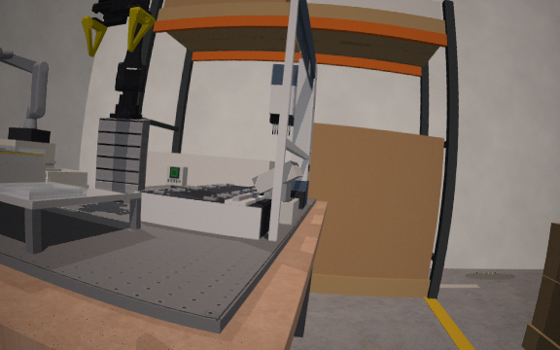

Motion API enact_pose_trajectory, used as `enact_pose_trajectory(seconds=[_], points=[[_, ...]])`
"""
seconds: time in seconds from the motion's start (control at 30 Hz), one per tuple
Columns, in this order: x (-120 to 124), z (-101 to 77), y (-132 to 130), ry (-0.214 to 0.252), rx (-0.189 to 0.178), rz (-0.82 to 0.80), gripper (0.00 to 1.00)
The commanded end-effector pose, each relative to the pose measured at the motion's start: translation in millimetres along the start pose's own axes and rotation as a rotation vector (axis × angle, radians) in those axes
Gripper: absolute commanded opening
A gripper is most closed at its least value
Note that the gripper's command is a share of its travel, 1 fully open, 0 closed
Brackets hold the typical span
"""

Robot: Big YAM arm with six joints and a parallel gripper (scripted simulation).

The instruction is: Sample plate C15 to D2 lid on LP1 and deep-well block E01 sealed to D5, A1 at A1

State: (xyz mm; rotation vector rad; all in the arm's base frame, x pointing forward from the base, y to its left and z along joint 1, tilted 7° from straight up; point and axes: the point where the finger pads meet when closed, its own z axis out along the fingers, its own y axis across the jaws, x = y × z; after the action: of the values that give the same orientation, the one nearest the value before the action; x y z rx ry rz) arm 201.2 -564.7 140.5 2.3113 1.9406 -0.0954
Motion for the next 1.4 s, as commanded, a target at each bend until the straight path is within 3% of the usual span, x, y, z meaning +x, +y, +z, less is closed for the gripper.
enact_pose_trajectory(seconds=[0.0,0.1,1.03,1.13,1.17,1.37], points=[[-34,-11.5,1,-0.029,-0.015,0.001,1.00],[-38,-11.5,1,-0.029,-0.015,0.001,1.00],[-163,-11.9,12,-0.034,-0.013,0.001,1.00],[-164,-11.9,12,-0.035,-0.013,0.001,1.00],[-153,6.8,7,0.010,0.007,0.000,1.00],[-155,2.8,17,-0.012,-0.005,-0.005,1.00]])
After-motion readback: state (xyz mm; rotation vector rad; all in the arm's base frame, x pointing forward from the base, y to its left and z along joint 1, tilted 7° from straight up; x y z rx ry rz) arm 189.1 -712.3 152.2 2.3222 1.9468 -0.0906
